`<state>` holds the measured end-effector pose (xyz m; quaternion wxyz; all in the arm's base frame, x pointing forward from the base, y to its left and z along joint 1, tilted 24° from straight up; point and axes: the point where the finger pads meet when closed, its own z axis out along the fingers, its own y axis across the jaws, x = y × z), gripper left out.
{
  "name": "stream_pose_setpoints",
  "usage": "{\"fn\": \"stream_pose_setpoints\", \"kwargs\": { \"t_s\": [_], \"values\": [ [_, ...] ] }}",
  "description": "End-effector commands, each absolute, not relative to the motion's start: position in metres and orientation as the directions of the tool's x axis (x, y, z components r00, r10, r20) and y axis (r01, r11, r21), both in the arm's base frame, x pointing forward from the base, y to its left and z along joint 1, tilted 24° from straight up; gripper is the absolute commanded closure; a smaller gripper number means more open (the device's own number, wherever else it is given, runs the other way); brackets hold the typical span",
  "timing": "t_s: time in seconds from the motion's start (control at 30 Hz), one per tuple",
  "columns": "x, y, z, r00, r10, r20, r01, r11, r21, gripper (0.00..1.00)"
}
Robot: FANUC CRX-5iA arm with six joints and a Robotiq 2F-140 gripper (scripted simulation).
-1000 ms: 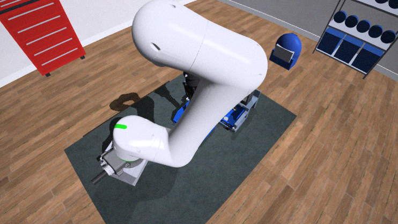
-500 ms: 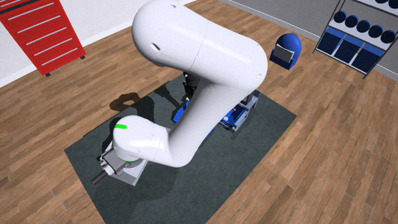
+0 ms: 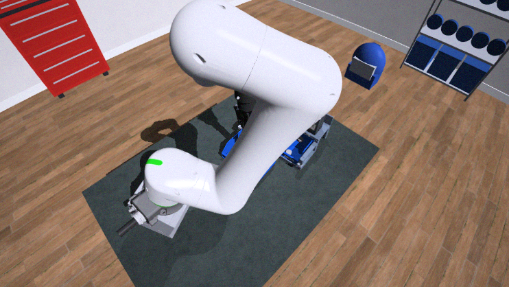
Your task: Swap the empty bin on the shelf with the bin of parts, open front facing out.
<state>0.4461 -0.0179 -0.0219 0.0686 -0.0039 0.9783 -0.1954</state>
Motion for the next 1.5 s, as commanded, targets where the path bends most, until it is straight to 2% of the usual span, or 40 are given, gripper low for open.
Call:
{"fn": "stream_pose_setpoints", "kwargs": {
  "t_s": [0.0,1.47],
  "values": [
    [0.447,-0.019,-0.024,-0.990,-0.035,-0.134,0.019,0.924,-0.383,0.76],
    [0.455,-0.041,-0.079,-0.990,-0.035,-0.134,0.019,0.924,-0.383,0.76]
  ]
}}
